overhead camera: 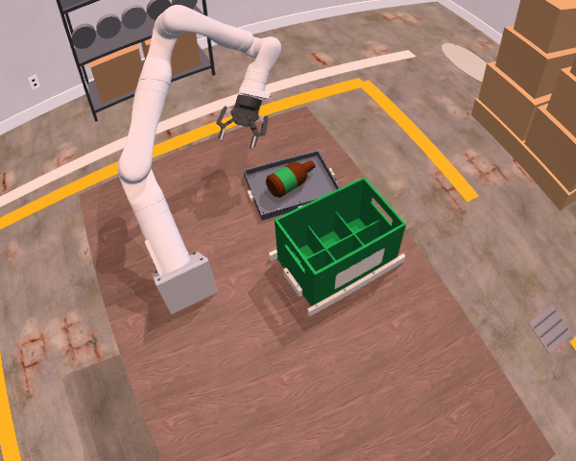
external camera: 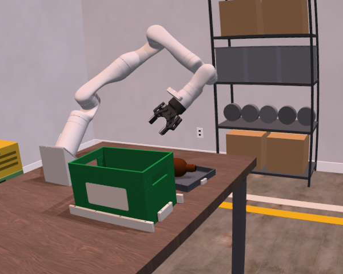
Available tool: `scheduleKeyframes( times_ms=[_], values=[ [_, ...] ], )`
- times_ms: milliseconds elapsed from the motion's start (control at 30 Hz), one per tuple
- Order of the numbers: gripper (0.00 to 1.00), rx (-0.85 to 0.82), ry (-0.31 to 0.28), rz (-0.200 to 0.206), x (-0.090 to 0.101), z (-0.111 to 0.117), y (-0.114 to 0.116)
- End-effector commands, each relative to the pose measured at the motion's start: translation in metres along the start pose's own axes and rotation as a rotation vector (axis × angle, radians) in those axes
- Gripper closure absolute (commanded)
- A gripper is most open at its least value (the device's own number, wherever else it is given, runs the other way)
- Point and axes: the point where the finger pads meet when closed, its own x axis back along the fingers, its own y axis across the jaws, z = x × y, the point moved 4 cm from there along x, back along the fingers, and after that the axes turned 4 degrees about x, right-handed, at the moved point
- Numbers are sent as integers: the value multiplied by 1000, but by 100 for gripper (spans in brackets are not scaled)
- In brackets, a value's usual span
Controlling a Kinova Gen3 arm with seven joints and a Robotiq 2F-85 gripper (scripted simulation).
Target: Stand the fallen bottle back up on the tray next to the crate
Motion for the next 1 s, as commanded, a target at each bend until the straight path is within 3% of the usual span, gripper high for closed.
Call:
scheduleKeyframes(
  times_ms=[0, 100, 133, 167, 267, 300, 433, 533, 633, 667, 867, 967],
  values=[
    [0, -100, -98, 7, 1, 6, -15],
    [0, -209, -208, 14, 6, 9, -31],
    [0, -212, -211, 14, 7, 9, -31],
    [0, -268, -267, 18, 10, 11, -40],
    [0, -370, -366, 24, 17, 16, -56],
    [0, -380, -375, 24, 18, 17, -58],
    [0, -536, -524, 32, 31, 30, -84],
    [0, -539, -526, 32, 32, 30, -84],
    [0, -675, -652, 39, 45, 46, -108],
    [0, -679, -657, 38, 46, 46, -108],
    [0, -879, -827, 46, 64, 81, -141],
    [0, -933, -875, 47, 69, 91, -149]
  ],
)
